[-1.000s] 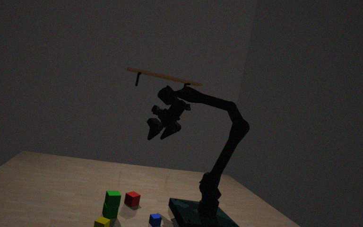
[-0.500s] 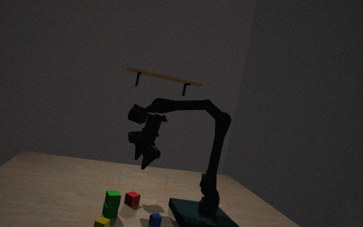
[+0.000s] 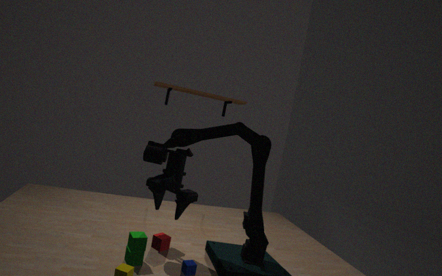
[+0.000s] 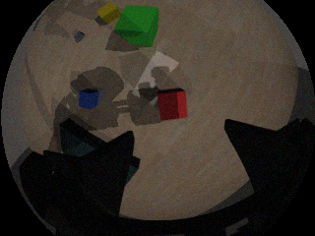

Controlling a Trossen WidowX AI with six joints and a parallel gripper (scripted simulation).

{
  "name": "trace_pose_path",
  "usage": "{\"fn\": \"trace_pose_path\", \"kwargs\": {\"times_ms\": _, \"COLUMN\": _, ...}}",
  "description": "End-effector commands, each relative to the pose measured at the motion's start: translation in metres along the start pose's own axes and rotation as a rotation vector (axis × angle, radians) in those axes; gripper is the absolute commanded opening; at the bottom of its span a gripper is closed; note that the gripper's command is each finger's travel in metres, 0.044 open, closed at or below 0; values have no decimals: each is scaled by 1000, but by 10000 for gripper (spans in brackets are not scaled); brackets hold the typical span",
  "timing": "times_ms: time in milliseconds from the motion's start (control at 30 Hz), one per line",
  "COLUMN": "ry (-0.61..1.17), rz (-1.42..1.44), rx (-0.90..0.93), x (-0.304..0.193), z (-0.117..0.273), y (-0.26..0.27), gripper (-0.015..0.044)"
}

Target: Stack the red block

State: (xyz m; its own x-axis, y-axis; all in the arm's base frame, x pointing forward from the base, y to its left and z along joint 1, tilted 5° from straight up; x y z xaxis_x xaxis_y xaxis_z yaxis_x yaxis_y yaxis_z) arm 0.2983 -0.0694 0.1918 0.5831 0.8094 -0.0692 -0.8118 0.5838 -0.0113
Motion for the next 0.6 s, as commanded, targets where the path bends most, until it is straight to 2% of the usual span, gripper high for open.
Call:
{"fn": "trace_pose_path", "kwargs": {"times_ms": 0, "ry": -3, "rz": 14, "rx": 8, "x": -1, "z": 0, "y": -3, "gripper": 440}}
{"fn": "trace_pose_path", "kwargs": {"times_ms": 133, "ry": -3, "rz": 14, "rx": 7, "x": -1, "z": -11, "y": -3, "gripper": 440}}
{"fn": "trace_pose_path", "kwargs": {"times_ms": 367, "ry": -2, "rz": 14, "rx": 8, "x": 0, "z": -56, "y": -2, "gripper": 440}}
{"fn": "trace_pose_path", "kwargs": {"times_ms": 567, "ry": -2, "rz": 14, "rx": 8, "x": 1, "z": -59, "y": -1, "gripper": 440}}
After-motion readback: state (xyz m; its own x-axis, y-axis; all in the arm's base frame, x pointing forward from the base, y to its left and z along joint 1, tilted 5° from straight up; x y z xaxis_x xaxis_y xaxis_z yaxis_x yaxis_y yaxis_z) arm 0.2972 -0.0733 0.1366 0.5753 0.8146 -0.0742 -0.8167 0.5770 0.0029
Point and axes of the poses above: the point midway between the two fingers, 35 mm back from their tips, its own z axis back along the fingers, its own y axis across the jaws, x = y × z, the point moved 8 cm from there along z, back along the fingers, and after that the axes turned 11 degrees about z, right-handed, at the moved point
